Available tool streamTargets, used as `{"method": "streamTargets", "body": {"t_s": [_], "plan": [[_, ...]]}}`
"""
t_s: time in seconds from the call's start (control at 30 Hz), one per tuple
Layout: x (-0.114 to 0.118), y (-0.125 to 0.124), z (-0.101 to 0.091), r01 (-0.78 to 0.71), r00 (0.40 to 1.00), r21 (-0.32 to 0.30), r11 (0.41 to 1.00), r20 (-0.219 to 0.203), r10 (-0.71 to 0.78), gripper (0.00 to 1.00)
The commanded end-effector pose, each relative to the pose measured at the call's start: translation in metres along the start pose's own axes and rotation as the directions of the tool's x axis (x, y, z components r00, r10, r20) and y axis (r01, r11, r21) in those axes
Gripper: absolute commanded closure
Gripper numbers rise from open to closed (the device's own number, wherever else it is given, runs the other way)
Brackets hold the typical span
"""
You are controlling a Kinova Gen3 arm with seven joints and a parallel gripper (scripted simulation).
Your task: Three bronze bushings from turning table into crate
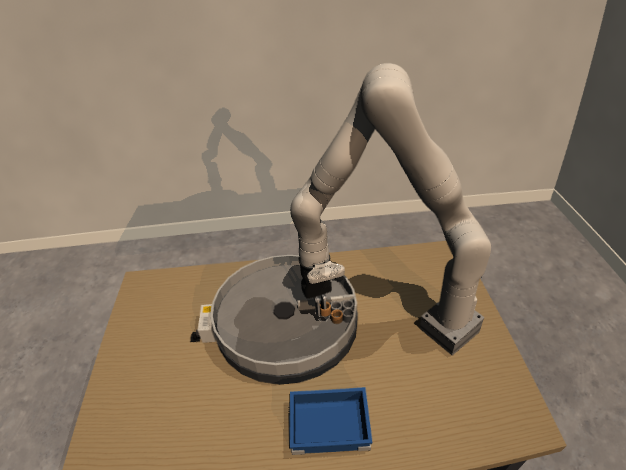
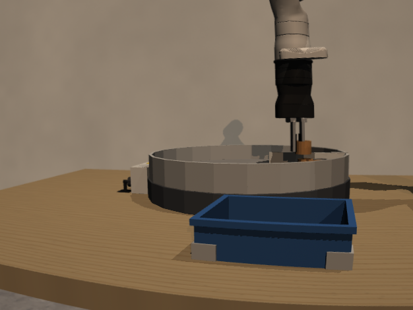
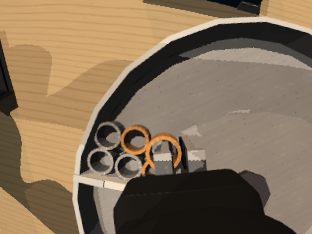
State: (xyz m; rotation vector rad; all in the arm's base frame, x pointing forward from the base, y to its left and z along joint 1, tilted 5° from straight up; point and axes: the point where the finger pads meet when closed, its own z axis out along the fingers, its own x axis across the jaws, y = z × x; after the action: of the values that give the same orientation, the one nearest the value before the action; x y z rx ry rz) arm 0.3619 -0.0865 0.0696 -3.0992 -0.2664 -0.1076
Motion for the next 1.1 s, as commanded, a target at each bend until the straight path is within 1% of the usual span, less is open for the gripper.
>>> {"method": "streamTargets", "body": {"t_s": [0.0,0.43,0.6,1.0,1.07], "plan": [[0.002,0.000,-0.005,0.001,1.000,-0.002,1.000,-0.005,-0.001,1.00],[0.002,0.000,-0.007,0.001,1.000,-0.002,1.000,-0.005,-0.001,1.00],[0.001,0.000,-0.029,0.001,1.000,-0.002,1.000,-0.006,-0.001,1.00],[0.001,0.000,-0.029,0.001,1.000,-0.002,1.000,-0.006,-0.001,1.00],[0.001,0.000,-0.037,0.001,1.000,-0.002,1.000,-0.005,-0.001,1.00]]}}
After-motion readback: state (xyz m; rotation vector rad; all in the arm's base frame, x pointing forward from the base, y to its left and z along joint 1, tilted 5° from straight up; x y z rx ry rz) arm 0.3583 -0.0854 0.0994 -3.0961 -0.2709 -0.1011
